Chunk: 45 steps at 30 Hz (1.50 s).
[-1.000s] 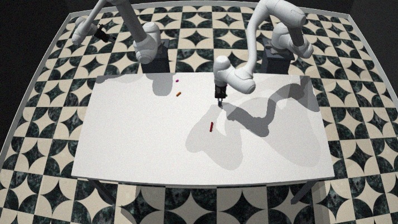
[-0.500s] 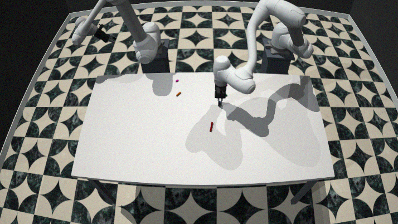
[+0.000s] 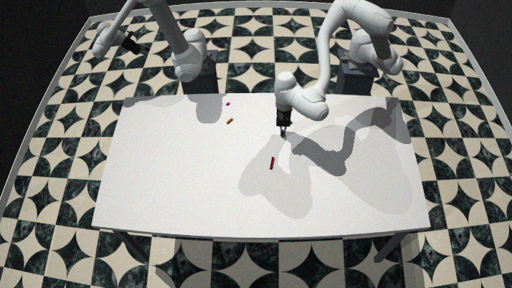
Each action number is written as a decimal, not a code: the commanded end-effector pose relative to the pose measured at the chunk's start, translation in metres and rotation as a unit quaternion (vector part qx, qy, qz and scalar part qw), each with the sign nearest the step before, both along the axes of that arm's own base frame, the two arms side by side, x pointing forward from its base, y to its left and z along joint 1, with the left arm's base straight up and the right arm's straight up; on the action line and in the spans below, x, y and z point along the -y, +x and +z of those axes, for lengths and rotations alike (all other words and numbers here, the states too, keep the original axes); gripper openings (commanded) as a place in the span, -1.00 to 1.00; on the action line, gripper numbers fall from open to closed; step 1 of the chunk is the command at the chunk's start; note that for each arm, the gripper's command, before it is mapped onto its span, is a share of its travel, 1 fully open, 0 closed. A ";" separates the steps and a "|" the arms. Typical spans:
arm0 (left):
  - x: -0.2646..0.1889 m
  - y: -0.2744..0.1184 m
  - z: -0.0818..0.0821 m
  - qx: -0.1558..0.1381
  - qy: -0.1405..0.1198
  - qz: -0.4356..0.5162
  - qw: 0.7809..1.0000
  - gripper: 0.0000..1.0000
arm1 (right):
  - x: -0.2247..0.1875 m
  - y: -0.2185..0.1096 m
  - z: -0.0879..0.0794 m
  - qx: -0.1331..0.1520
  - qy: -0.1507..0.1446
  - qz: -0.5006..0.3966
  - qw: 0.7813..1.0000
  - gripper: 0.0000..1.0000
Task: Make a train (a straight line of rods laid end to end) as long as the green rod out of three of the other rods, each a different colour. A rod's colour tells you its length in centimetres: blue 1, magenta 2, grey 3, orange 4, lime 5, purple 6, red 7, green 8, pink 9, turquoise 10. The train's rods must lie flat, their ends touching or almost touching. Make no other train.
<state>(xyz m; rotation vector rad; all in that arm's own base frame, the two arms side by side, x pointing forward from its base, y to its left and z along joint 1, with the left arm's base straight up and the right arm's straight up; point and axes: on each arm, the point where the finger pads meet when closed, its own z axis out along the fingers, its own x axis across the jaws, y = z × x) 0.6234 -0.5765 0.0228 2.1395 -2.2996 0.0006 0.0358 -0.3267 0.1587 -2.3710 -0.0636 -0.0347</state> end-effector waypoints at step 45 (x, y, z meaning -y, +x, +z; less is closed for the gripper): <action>-0.001 -0.004 -0.002 0.001 0.000 0.000 1.000 -0.52 | -0.003 -0.003 0.000 -0.003 0.008 0.001 1.000 1.00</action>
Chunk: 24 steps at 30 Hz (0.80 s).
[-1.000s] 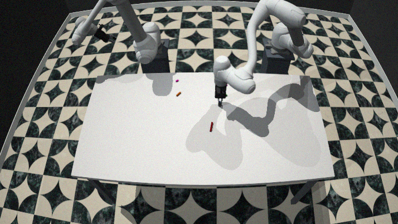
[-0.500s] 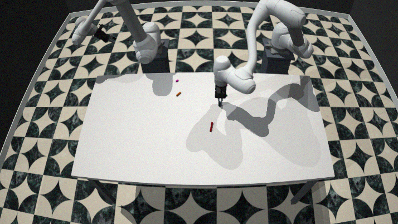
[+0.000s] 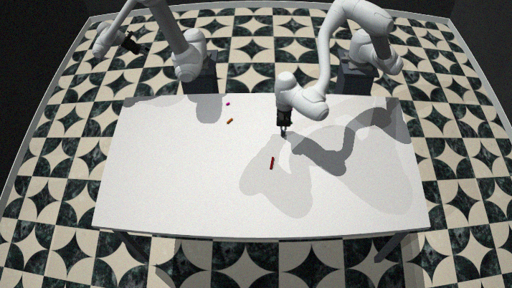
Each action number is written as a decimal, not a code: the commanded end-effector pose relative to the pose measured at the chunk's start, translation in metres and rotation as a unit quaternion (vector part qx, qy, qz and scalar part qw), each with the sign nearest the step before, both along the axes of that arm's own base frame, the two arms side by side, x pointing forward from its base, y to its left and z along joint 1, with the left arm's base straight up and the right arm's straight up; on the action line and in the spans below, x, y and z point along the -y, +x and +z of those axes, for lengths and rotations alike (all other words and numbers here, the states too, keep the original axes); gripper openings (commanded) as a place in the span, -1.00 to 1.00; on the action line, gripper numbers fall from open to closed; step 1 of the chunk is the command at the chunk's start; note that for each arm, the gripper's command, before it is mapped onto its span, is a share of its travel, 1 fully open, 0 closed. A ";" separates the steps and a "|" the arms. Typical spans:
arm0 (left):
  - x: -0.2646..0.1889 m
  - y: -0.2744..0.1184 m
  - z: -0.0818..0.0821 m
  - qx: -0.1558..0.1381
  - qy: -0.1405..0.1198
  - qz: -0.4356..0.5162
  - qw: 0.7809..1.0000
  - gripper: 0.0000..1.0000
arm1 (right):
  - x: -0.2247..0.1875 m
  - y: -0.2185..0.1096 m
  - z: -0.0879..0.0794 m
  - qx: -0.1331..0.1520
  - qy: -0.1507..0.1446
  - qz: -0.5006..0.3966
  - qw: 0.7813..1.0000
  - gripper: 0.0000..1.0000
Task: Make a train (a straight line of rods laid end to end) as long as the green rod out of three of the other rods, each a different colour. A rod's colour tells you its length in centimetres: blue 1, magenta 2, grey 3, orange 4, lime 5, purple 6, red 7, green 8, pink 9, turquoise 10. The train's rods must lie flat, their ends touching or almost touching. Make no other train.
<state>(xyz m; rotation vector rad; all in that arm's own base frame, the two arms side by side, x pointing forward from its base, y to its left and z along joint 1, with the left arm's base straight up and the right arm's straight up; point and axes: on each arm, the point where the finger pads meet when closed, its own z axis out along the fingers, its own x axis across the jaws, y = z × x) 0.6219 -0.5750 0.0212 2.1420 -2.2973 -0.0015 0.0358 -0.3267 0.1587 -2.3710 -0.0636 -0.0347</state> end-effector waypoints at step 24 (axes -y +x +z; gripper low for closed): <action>0.002 -0.004 0.000 0.002 -0.001 -0.001 1.000 -0.52 | -0.003 -0.003 0.000 -0.003 0.008 0.001 1.000 1.00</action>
